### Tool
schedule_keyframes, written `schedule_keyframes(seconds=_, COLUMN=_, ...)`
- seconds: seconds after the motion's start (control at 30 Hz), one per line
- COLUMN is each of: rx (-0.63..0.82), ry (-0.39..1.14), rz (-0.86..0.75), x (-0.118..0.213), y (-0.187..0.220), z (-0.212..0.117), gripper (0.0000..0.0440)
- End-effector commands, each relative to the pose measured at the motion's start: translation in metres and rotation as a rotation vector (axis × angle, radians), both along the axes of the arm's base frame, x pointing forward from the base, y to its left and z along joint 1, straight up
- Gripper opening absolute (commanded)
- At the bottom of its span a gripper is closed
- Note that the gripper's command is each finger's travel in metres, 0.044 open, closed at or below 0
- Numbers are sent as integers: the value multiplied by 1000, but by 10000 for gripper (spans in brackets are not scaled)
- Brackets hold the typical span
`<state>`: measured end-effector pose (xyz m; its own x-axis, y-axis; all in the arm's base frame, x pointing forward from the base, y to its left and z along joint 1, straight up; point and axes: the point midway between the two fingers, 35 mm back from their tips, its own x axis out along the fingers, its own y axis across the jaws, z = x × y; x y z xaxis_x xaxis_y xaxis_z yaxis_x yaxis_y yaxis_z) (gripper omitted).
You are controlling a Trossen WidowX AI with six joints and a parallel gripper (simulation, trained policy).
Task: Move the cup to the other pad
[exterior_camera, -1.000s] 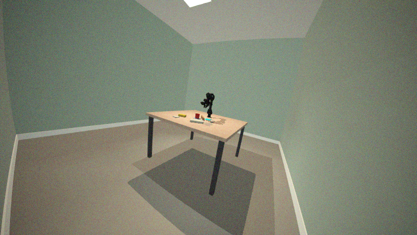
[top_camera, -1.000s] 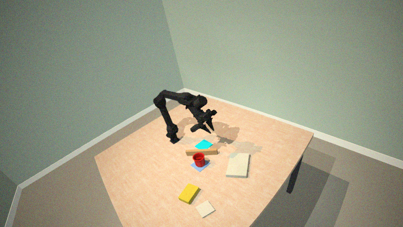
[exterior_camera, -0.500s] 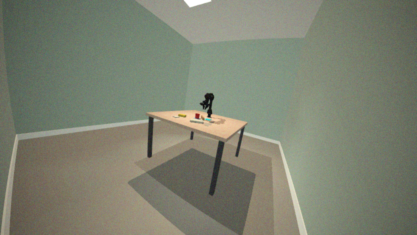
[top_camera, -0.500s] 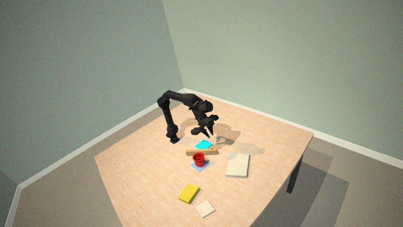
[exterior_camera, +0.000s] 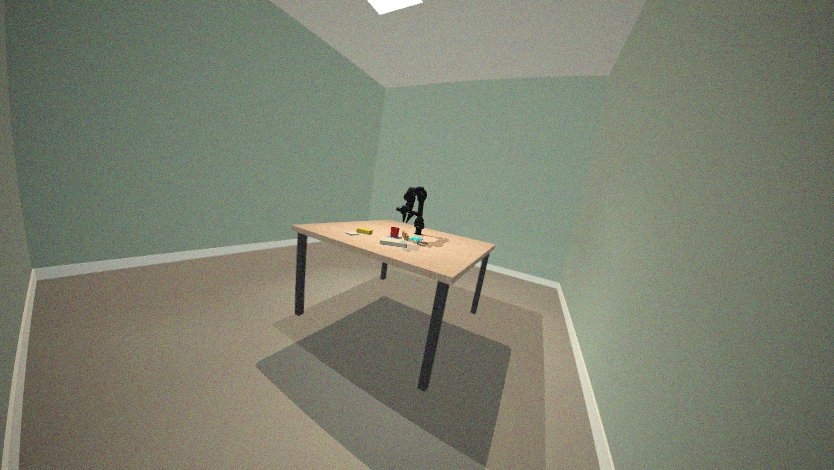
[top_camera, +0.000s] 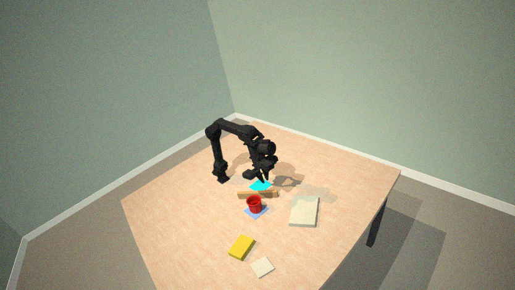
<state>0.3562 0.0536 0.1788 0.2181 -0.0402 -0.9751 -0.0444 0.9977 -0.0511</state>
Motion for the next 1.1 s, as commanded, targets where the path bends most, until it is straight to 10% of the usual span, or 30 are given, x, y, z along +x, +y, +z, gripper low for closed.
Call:
schedule_keyframes(seconds=0.0, rx=-22, ry=40, rz=15, x=-1, y=-7, z=-6, gripper=110)
schedule_keyframes(seconds=1.07, rx=-75, ry=284, rz=221, x=-12, y=-55, z=-112, gripper=169)
